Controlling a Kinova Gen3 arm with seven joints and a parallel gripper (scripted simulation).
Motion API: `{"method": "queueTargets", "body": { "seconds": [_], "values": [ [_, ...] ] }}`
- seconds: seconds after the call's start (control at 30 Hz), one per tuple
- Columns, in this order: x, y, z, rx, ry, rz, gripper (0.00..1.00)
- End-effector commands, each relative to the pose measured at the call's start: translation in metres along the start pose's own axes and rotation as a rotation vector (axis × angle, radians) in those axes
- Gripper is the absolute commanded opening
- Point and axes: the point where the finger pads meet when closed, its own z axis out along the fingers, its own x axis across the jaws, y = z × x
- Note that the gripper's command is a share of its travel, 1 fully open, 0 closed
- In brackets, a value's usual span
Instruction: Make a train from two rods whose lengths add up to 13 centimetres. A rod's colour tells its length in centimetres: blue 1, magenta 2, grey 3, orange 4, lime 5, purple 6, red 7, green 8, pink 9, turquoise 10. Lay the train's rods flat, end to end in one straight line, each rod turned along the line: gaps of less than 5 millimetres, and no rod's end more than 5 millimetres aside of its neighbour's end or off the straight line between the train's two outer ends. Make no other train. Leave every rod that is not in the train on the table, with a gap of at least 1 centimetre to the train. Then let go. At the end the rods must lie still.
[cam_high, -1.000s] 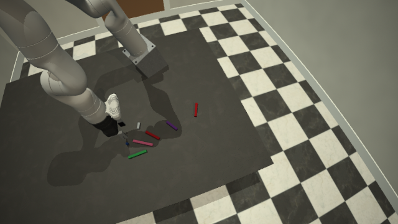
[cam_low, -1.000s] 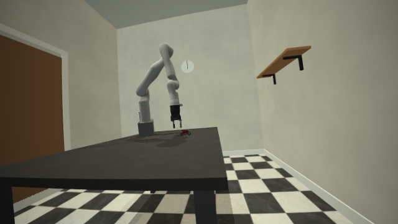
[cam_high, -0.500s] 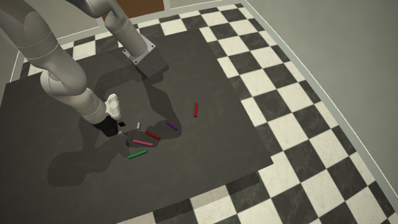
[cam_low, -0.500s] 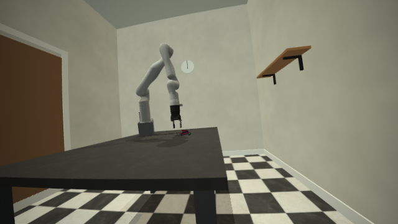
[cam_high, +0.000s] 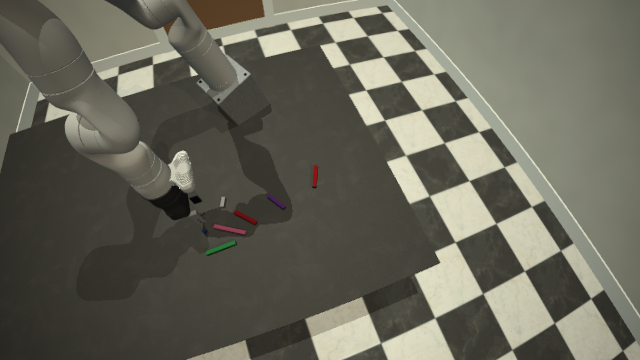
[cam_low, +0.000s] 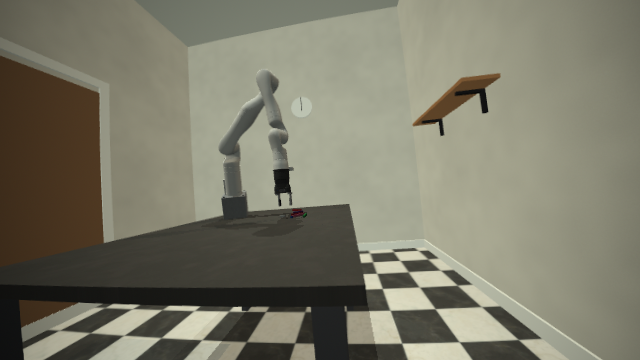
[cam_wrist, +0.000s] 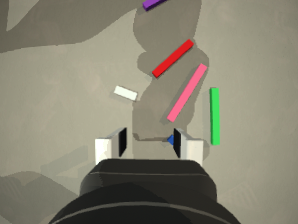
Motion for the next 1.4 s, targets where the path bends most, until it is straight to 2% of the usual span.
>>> {"method": "queueTargets", "body": {
  "seconds": [0.0, 1.37],
  "values": [
    [0.0005, 0.0000, -0.0004, 0.000, 0.001, 0.000, 1.00],
    [0.0006, -0.0010, -0.0004, 0.001, 0.001, 0.016, 1.00]
  ]
}}
